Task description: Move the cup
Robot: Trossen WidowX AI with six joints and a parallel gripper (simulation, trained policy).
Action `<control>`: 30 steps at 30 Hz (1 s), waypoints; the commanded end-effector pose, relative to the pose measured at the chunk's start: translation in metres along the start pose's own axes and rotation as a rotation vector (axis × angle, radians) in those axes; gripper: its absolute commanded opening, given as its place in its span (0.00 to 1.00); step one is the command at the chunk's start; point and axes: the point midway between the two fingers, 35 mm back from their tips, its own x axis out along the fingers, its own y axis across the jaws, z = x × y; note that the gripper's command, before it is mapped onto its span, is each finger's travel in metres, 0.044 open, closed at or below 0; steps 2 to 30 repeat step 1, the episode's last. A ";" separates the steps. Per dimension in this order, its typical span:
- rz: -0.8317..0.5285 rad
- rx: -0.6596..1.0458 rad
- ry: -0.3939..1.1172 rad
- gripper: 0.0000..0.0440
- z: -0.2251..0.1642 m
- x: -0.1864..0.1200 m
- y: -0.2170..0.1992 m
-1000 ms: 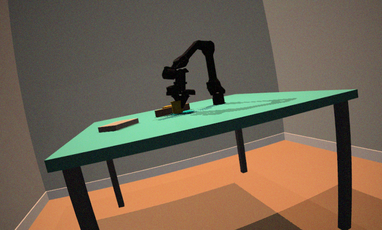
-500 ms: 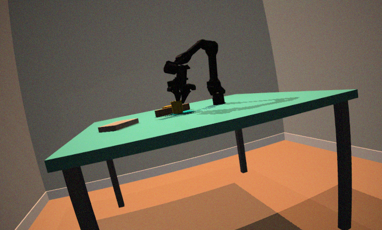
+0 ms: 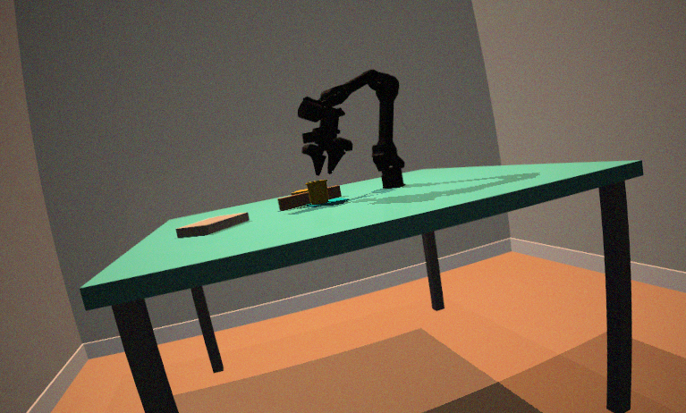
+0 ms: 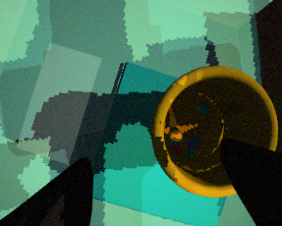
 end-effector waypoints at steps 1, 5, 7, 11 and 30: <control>-0.001 0.011 -0.049 0.77 0.007 -0.016 -0.002; -0.001 0.011 -0.049 0.77 0.007 -0.016 -0.002; -0.001 0.011 -0.049 0.77 0.007 -0.016 -0.002; -0.001 0.011 -0.049 0.77 0.007 -0.016 -0.002; -0.001 0.011 -0.049 0.77 0.007 -0.016 -0.002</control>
